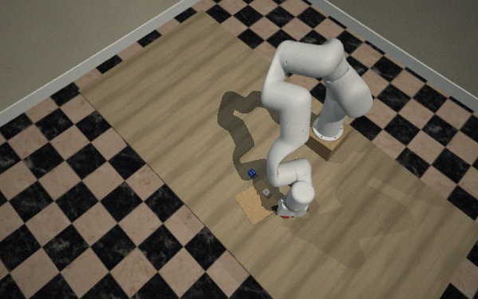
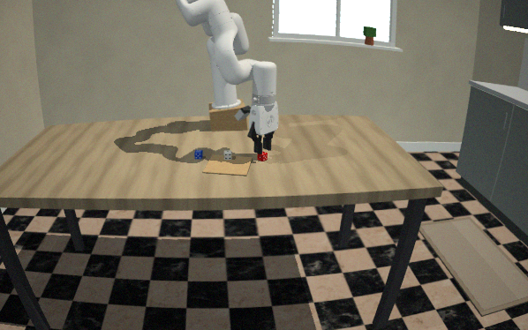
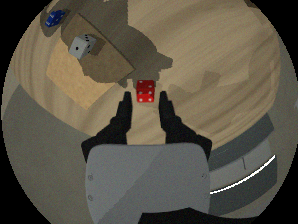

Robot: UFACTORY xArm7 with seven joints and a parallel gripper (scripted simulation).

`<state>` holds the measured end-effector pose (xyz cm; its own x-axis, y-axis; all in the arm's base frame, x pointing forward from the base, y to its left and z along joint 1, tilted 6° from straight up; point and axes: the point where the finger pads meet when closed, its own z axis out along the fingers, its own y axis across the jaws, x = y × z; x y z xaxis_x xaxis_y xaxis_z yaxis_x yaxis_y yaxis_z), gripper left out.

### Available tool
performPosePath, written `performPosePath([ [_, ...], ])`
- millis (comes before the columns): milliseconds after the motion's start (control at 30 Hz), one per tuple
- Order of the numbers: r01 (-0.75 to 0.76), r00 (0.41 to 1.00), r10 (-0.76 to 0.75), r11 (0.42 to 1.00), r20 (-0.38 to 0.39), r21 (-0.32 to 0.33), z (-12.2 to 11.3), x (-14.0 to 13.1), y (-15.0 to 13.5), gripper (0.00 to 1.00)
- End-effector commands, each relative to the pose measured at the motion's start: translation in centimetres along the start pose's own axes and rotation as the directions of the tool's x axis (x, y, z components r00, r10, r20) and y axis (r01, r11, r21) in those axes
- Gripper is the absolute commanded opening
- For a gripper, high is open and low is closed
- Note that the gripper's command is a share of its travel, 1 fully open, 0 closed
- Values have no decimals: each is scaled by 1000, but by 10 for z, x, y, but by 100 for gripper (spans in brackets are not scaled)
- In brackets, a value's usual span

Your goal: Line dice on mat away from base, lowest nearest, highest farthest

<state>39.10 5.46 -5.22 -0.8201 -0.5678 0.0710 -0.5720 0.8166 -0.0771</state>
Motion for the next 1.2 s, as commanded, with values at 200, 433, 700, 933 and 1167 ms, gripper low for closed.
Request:
performPosePath([
  [200, 0, 1000, 0, 1000, 3, 2, -1, -1, 0, 42],
  [433, 0, 1000, 0, 1000, 3, 2, 5, -1, 0, 42],
  [700, 0, 1000, 0, 1000, 3, 2, 15, -1, -1, 42],
  [933, 0, 1000, 0, 1000, 3, 2, 25, -1, -1, 42],
  [1167, 0, 1000, 0, 1000, 3, 2, 28, -1, -1, 42],
])
